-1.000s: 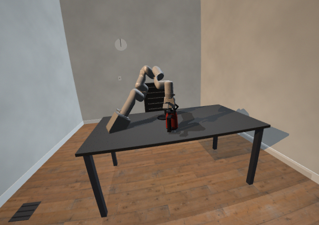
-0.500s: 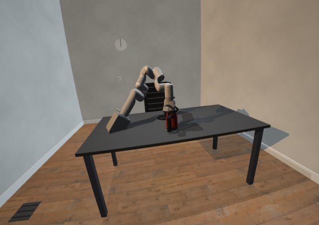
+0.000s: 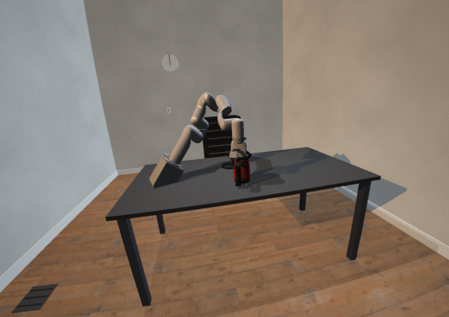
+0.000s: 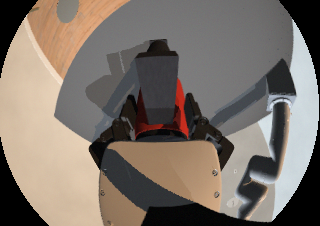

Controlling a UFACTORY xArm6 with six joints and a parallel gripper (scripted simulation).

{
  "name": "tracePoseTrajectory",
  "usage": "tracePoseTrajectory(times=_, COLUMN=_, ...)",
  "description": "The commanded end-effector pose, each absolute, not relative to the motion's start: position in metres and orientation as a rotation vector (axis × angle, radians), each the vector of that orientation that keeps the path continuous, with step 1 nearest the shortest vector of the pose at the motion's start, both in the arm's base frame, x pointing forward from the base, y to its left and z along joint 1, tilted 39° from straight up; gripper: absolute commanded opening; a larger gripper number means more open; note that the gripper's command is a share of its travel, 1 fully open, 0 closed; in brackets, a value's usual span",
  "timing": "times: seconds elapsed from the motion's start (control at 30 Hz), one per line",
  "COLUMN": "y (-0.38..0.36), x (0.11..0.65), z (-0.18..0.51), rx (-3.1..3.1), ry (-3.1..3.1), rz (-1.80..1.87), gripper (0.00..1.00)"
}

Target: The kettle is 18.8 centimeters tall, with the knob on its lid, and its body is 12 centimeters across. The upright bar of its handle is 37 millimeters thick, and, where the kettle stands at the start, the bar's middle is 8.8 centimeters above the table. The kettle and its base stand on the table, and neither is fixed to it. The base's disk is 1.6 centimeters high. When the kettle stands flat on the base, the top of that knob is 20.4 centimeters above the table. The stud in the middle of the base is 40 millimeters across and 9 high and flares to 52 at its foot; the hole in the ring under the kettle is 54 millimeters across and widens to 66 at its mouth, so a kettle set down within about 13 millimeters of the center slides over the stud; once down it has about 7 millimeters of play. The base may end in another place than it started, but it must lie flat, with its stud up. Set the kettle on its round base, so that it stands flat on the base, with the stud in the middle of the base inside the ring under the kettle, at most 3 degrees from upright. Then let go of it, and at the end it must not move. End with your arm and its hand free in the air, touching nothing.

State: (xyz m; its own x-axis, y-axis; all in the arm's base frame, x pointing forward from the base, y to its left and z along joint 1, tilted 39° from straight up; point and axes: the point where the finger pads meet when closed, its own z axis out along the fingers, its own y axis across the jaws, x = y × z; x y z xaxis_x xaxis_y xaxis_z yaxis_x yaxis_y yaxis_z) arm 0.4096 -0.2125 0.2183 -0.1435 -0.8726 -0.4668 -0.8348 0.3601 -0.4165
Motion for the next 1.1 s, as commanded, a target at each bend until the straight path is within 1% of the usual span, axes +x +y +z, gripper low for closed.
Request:
tracePoseTrajectory(times=0.0, y=-0.2134, x=0.4099, z=0.2195, rx=-1.477, ry=1.976, rz=-0.079, gripper=0.81)
tracePoseTrajectory(times=0.83, y=-0.2134, x=0.4099, z=0.2195, rx=-1.477, ry=1.976, rz=-0.079, gripper=0.81)
tracePoseTrajectory(times=0.87, y=-0.2134, x=0.4099, z=0.2195, rx=-1.477, ry=1.976, rz=-0.079, gripper=0.0)
tracePoseTrajectory(times=1.07, y=-0.2134, x=0.4099, z=0.2195, rx=-1.477, ry=1.976, rz=-0.079, gripper=0.0)
